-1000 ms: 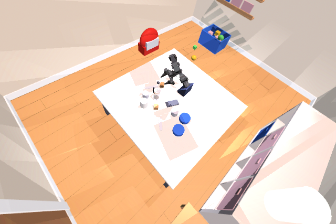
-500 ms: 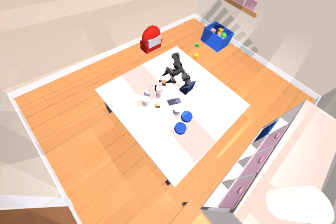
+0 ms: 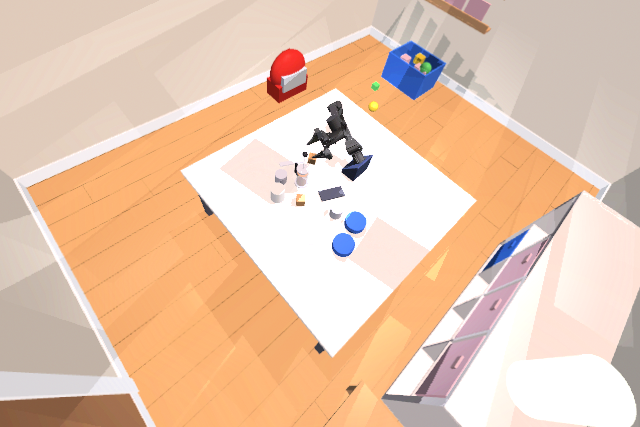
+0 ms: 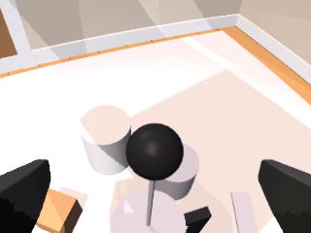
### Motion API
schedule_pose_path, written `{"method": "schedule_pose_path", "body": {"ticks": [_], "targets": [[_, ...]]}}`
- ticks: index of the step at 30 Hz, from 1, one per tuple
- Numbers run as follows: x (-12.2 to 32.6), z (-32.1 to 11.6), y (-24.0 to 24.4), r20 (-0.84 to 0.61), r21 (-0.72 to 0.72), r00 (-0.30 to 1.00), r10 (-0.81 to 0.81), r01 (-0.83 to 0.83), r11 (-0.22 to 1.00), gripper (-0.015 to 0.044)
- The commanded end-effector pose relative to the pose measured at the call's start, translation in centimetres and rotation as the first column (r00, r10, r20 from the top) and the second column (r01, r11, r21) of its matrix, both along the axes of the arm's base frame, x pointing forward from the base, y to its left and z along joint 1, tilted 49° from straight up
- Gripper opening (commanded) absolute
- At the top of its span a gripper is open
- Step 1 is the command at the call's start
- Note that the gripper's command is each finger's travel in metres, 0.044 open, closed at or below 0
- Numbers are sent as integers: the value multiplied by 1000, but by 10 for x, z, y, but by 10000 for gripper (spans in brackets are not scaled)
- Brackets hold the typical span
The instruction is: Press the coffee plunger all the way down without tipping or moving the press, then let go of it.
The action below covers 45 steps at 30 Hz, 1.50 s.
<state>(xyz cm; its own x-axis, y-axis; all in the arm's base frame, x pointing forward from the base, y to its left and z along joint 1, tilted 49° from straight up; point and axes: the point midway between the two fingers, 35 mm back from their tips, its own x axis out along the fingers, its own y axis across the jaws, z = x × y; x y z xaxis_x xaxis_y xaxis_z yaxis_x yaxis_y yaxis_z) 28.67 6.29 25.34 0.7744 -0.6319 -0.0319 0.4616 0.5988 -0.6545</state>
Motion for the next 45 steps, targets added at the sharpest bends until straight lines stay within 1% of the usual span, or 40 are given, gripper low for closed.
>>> {"method": "schedule_pose_path", "body": {"ticks": [1,19,31,45], "targets": [[5,-1,-5,-5,-3,1000,0,0,1000,440],[25,-1,-22,0,-7,1000,1,-1,1000,440],[25,-1,-22,0,-7,1000,1,-1,1000,125],[26,-4,-25,0,-7,1000,0,0,1000,125]]}}
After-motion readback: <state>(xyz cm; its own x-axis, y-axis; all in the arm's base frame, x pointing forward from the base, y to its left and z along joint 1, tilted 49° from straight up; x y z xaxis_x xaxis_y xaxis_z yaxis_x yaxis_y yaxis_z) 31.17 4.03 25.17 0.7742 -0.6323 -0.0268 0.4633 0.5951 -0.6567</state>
